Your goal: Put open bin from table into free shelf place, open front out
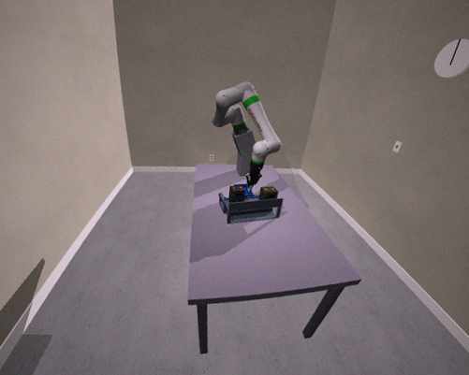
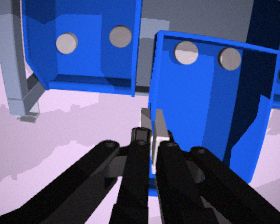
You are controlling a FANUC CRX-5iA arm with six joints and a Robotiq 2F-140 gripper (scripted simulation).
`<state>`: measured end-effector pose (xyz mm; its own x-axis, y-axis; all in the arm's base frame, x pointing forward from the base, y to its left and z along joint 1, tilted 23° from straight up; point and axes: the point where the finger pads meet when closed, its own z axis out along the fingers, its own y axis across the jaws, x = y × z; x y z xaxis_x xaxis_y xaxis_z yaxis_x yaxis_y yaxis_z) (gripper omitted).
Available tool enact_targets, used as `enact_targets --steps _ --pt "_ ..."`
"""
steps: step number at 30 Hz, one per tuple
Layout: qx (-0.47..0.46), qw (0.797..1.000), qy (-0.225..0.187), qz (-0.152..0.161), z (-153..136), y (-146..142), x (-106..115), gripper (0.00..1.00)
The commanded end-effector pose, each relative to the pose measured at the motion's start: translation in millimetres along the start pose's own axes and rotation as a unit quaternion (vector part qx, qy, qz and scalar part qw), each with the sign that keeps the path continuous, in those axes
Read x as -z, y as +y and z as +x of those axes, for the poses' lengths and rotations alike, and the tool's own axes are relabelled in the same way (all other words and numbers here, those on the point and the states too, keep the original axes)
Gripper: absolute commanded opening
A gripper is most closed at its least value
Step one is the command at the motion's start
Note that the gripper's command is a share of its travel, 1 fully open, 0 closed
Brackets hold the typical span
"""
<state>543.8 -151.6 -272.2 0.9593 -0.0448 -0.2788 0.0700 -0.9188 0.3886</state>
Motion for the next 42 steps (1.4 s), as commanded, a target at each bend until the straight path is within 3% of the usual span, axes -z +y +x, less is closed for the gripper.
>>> enact_targets --steps 1,42 --pt "0.000 1.000 0.000 0.000 0 0 0 0.00" --pt "0.000 1.000 0.000 0.000 4 0 -12 0.00"
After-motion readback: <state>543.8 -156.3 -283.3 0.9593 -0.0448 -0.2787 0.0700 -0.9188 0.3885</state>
